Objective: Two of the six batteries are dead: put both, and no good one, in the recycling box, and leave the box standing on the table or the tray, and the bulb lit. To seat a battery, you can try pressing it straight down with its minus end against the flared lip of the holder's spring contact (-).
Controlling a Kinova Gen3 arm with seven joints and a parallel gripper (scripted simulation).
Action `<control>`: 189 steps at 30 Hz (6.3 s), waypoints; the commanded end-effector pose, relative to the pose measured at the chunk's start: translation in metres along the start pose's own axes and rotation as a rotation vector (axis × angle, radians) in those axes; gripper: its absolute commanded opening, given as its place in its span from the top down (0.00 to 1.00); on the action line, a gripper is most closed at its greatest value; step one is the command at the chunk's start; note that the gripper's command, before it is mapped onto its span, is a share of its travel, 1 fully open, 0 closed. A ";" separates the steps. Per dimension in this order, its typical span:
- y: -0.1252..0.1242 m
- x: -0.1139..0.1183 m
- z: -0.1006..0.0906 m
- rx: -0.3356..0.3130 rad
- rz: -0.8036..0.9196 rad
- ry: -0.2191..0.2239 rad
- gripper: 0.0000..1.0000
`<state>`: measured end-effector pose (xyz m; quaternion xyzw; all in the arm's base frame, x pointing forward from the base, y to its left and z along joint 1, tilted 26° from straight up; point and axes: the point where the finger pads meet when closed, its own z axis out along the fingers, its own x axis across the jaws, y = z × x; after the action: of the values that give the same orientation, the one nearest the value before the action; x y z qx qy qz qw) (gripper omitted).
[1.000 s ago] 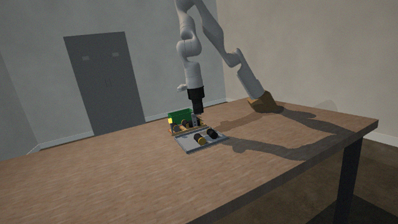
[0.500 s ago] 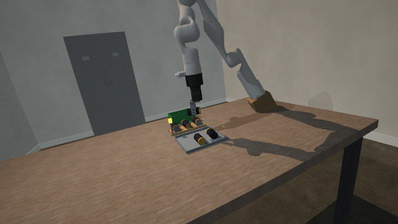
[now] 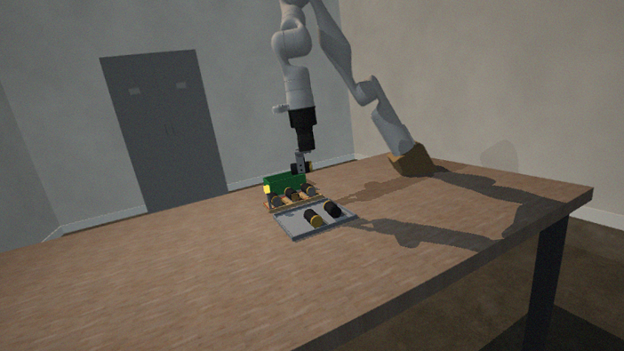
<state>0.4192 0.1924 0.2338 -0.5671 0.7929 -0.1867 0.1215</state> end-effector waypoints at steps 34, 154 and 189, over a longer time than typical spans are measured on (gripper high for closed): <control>0.000 -0.001 -0.001 0.001 0.207 -0.002 0.43; -0.005 0.007 -0.001 0.000 1.143 -0.003 0.43; -0.005 0.007 0.084 0.000 1.143 -0.003 0.43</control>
<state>0.4552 0.1711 0.1602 -0.0483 0.9736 -0.0902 0.2041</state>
